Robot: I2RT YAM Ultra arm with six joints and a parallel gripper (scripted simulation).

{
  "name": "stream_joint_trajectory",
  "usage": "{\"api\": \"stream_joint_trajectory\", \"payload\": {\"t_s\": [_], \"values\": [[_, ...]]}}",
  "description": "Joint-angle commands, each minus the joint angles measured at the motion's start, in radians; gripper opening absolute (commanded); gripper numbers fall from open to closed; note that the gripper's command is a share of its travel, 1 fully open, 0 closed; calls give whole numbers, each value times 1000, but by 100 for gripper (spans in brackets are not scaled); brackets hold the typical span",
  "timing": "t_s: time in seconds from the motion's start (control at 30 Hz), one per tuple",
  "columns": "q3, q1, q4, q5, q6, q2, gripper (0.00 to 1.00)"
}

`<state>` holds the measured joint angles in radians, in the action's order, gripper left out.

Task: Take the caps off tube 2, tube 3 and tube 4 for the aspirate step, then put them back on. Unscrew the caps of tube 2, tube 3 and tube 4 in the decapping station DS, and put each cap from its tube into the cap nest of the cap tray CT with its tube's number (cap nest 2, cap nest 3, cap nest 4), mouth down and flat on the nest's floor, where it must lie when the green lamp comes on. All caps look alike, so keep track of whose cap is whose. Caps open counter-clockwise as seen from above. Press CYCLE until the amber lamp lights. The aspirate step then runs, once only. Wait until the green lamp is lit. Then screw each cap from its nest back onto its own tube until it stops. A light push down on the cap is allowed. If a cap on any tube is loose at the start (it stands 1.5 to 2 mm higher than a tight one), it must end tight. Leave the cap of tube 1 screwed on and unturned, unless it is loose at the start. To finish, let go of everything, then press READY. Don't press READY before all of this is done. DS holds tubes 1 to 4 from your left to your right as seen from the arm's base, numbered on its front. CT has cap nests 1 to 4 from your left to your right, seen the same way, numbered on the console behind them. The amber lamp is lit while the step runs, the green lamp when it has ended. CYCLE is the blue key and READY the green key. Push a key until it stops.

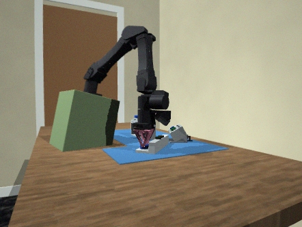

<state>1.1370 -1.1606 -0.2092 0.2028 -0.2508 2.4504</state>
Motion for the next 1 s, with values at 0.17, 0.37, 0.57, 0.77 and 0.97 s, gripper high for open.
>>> {"api": "stream_joint_trajectory", "payload": {"t_s": [0.17,0.37,0.57,0.77,0.97], "values": [[10,0,19,0,3,3,0],[19,3,20,0,5,13,0],[28,5,19,0,8,20,0],[28,5,19,0,8,20,47],[28,5,18,0,8,20,47]]}}
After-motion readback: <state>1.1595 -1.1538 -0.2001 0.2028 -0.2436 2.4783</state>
